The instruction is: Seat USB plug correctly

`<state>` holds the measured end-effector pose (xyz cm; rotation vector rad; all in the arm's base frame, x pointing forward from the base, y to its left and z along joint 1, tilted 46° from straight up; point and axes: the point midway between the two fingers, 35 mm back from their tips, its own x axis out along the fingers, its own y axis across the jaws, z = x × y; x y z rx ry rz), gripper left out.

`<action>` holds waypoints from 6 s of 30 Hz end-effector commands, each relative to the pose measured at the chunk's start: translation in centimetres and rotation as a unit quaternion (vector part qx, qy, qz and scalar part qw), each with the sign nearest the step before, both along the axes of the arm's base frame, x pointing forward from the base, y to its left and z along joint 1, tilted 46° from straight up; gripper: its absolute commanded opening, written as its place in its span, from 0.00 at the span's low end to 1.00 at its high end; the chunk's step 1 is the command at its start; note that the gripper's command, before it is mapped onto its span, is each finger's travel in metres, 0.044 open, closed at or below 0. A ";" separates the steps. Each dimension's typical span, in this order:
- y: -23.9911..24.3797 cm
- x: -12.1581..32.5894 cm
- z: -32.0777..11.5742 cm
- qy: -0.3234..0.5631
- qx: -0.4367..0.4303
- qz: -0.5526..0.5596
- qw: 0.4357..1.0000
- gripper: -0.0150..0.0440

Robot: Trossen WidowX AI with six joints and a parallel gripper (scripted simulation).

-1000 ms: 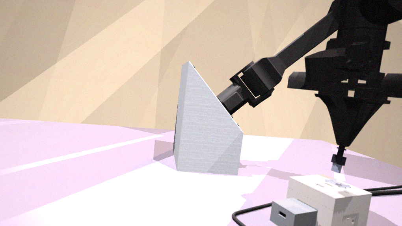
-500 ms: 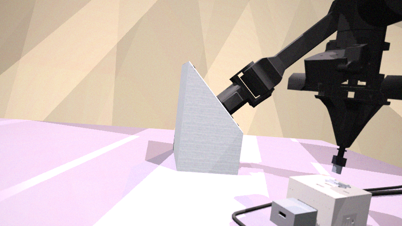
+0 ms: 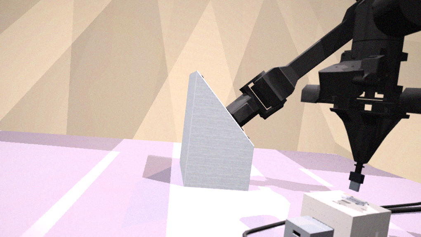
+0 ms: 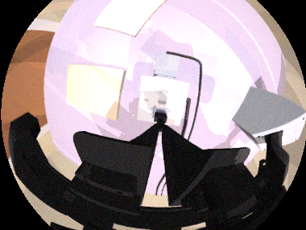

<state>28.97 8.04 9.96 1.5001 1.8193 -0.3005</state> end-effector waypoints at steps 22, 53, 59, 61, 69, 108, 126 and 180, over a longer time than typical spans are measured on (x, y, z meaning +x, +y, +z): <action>0.4 -0.2 -0.2 0.006 0.012 0.004 1.000 0.25; 0.7 -0.3 -0.3 0.010 0.023 0.007 1.000 0.25; 0.8 -0.3 -0.3 0.010 0.023 0.007 1.000 0.25; 0.8 -0.3 -0.4 0.010 0.023 0.007 1.000 0.25; 0.9 -0.3 -0.4 0.010 0.023 0.007 1.000 0.25; 1.2 -0.3 -0.7 0.010 0.023 0.007 1.000 0.25; 1.4 -0.3 -0.9 0.010 0.023 0.007 1.000 0.25; 1.8 -0.4 -1.3 0.010 0.024 0.007 1.000 0.25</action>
